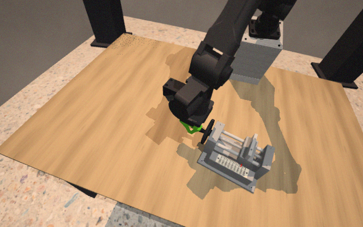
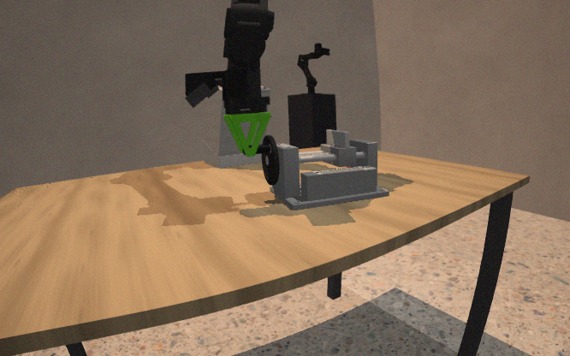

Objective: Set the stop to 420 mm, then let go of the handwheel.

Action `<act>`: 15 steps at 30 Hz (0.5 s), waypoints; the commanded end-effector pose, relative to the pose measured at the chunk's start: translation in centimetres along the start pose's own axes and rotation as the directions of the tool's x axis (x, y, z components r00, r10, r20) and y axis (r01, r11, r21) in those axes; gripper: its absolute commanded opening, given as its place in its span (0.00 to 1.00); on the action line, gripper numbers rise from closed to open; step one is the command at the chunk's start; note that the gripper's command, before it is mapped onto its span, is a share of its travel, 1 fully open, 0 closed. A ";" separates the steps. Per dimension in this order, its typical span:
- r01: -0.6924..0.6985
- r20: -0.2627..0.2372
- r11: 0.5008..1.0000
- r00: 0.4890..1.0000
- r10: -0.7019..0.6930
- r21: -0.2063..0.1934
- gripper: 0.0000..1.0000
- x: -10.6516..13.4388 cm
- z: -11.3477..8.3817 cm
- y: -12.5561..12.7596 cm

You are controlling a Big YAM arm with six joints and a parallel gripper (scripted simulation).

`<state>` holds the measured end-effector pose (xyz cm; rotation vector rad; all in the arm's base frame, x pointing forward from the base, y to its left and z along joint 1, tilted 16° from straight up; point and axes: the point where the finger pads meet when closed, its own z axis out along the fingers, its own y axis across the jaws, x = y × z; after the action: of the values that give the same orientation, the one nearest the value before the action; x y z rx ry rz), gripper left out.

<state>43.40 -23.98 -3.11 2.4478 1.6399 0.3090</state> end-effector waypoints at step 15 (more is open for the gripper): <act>0.008 0.004 0.999 1.000 -0.008 -0.037 0.06 0.5 -0.4 1.7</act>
<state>43.50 -24.03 -3.09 2.4440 1.6382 0.3092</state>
